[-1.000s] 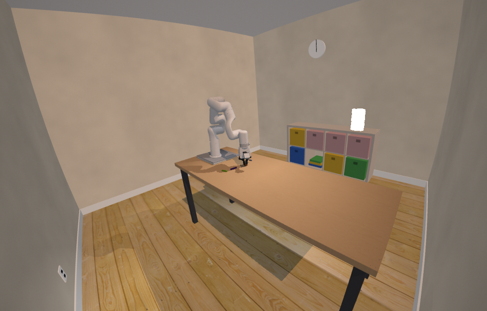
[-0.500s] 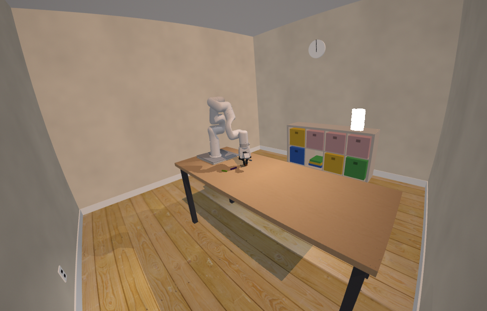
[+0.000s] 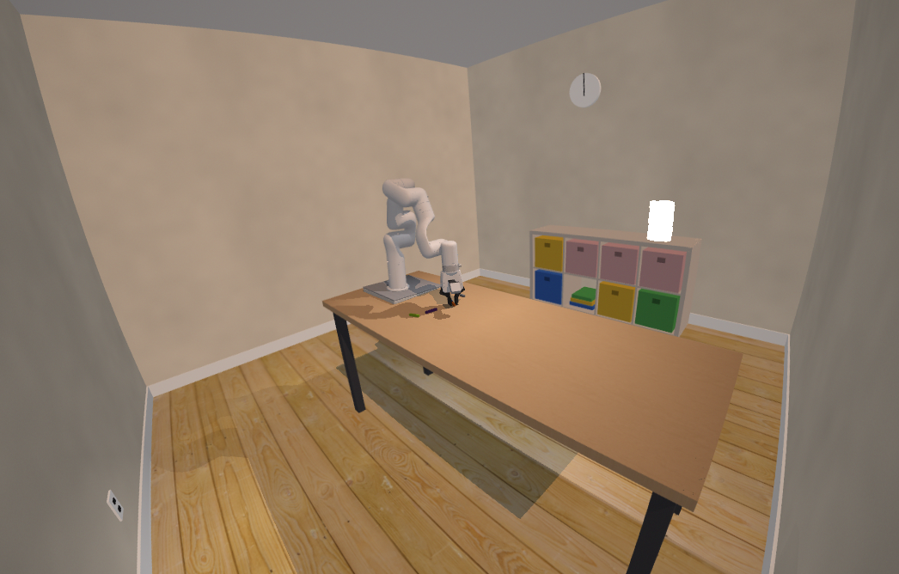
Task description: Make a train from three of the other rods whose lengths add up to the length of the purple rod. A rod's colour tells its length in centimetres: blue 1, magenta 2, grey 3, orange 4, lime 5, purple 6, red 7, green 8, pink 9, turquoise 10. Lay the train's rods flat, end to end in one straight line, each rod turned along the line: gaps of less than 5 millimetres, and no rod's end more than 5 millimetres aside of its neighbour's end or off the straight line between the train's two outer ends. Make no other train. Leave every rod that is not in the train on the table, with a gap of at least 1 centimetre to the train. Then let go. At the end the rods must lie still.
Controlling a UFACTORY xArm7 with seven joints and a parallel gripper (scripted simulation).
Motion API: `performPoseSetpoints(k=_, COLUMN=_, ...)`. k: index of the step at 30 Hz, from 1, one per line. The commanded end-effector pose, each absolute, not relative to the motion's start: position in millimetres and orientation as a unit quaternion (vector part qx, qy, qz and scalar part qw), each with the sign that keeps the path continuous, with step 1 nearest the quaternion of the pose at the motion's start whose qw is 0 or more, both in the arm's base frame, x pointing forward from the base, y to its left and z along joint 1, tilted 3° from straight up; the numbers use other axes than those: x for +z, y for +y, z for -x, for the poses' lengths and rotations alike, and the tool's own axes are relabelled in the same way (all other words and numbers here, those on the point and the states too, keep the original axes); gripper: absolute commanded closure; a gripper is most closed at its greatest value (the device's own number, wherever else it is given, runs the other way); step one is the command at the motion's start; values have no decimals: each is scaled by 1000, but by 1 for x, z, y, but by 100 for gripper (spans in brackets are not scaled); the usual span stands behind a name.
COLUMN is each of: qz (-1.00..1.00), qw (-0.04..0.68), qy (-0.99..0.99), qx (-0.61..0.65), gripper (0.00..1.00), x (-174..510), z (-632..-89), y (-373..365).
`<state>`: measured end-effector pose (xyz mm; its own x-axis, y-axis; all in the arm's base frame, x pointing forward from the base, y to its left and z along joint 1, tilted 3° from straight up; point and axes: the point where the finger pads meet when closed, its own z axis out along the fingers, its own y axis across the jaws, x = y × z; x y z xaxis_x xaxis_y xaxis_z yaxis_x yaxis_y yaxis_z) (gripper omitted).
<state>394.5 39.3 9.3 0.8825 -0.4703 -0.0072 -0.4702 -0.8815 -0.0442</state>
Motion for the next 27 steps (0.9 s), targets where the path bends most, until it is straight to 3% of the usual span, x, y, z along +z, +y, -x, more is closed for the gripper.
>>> performPoseSetpoints(k=1, qz=970, qw=23, qy=242, qx=-4, gripper=76, x=10, z=-396, y=39)
performPoseSetpoints(k=13, qz=970, qw=23, qy=242, qx=-4, gripper=76, x=18, z=-396, y=39)
performPoseSetpoints(k=27, qz=970, qw=23, qy=242, qx=-4, gripper=76, x=86, z=-395, y=36)
